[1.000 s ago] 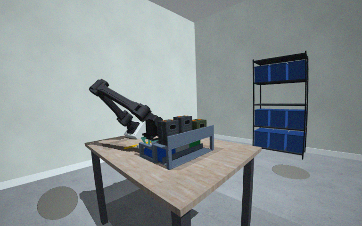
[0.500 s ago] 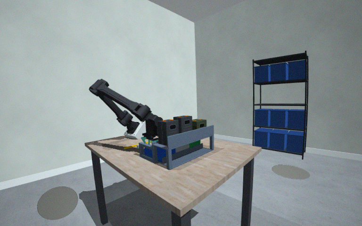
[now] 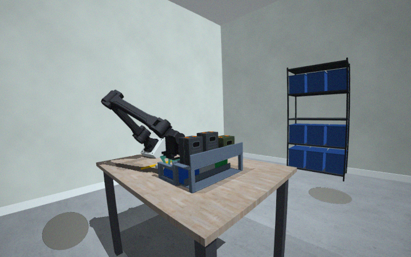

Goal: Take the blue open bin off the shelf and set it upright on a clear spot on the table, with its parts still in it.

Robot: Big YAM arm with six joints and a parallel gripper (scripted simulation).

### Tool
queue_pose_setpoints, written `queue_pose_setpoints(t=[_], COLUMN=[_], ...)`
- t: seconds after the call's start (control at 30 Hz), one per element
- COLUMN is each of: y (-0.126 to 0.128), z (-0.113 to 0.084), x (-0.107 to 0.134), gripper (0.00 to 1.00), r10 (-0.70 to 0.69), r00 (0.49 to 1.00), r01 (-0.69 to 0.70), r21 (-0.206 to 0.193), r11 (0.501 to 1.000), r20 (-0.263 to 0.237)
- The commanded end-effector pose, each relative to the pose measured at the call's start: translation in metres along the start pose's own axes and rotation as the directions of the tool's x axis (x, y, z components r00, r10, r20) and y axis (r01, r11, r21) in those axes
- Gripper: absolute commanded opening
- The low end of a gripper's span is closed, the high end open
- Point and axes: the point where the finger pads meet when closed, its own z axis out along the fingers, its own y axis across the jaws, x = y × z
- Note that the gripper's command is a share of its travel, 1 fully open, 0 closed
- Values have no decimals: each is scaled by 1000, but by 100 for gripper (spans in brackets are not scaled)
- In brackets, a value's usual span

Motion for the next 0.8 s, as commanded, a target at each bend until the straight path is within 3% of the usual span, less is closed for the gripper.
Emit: queue_pose_setpoints(t=[0.0, 0.77], y=[-3, -5], z=[2, 1], x=[2, 2], gripper=[0, 0], r10=[2, 5], r00=[1000, 1000], r01=[-2, -5], r21=[9, 13], r11=[1000, 1000], r20=[1, 0])
